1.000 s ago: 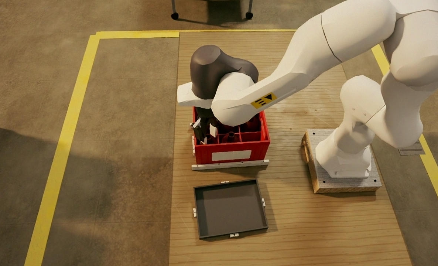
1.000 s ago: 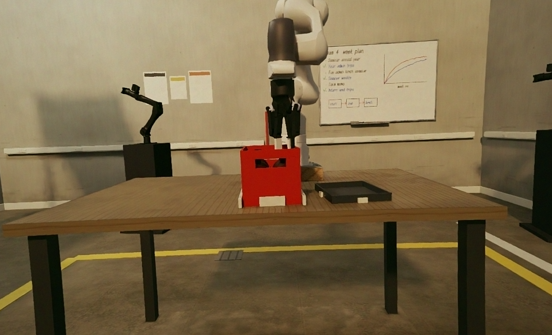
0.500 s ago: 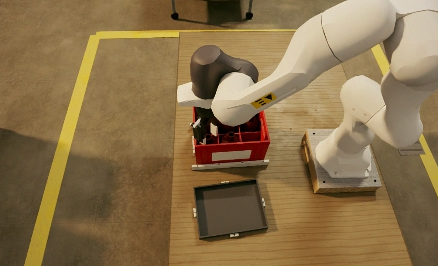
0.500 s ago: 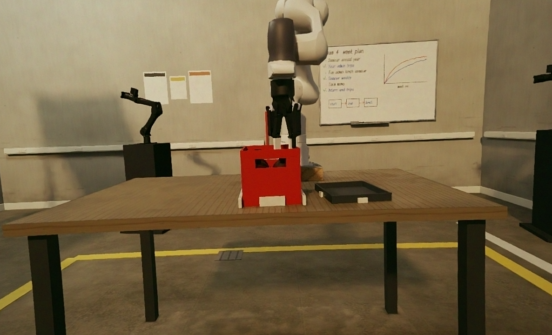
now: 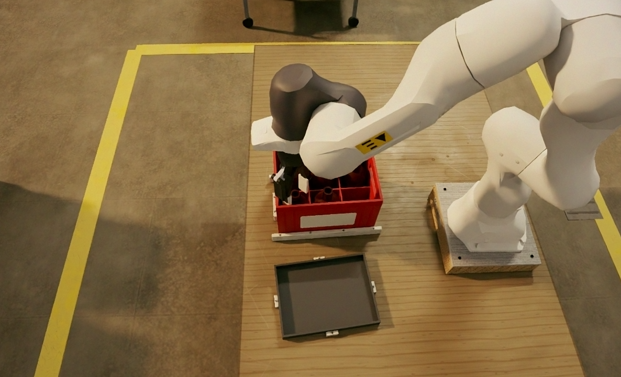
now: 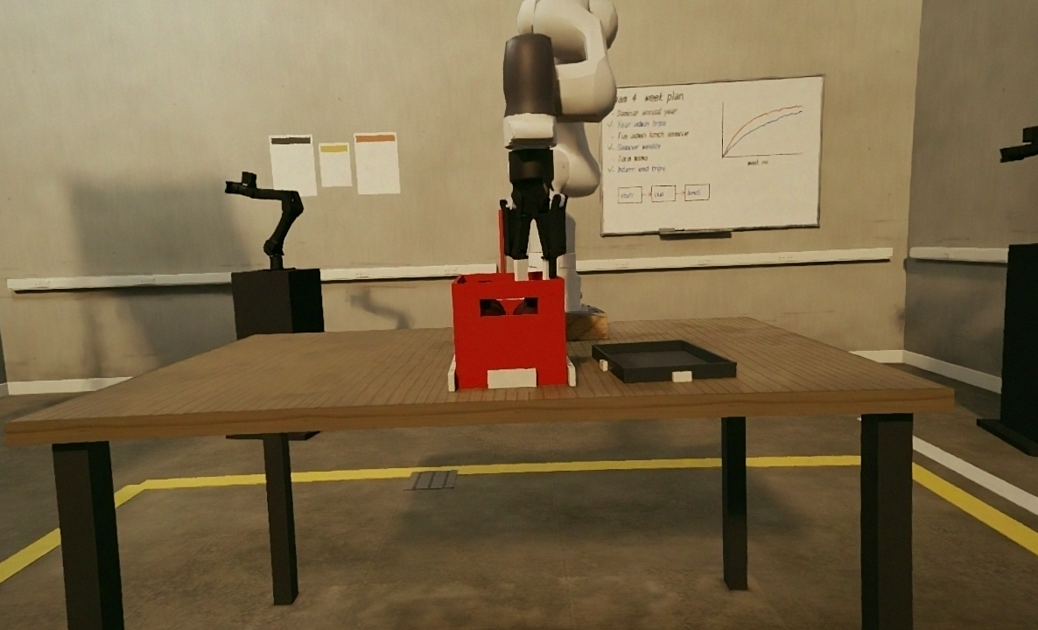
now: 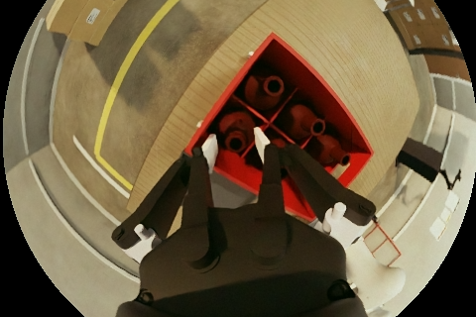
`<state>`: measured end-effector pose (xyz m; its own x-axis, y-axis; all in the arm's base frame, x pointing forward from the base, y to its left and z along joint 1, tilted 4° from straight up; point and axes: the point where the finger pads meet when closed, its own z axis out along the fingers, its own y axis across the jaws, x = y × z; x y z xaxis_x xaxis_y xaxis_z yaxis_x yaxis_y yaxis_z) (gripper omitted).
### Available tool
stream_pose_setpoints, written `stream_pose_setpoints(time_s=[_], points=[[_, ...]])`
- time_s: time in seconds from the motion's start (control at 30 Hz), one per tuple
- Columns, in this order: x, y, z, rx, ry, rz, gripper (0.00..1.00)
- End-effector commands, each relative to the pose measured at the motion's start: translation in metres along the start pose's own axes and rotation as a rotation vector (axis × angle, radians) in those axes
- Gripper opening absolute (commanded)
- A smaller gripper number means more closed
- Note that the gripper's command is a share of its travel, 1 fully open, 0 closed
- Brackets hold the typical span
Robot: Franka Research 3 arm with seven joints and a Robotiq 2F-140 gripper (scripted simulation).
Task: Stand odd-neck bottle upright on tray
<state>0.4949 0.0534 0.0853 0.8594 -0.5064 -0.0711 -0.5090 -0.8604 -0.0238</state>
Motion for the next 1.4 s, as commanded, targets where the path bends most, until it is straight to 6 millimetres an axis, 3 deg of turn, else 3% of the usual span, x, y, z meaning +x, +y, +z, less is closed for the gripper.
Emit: stream_pose_setpoints(time_s=[0.0, 0.3, 0.67, 1.13, 1.37], points=[[0.0, 0.0, 0.001, -0.001, 0.0, -0.002, 0.44], [0.0, 0.0, -0.001, -0.001, 0.0, -0.002, 0.44], [0.0, 0.0, -0.019, -0.001, 0.0, -0.002, 0.44], [0.0, 0.0, -0.067, -0.001, 0.0, -0.002, 0.44], [0.0, 0.0, -0.079, -0.001, 0.0, -0.002, 0.44]])
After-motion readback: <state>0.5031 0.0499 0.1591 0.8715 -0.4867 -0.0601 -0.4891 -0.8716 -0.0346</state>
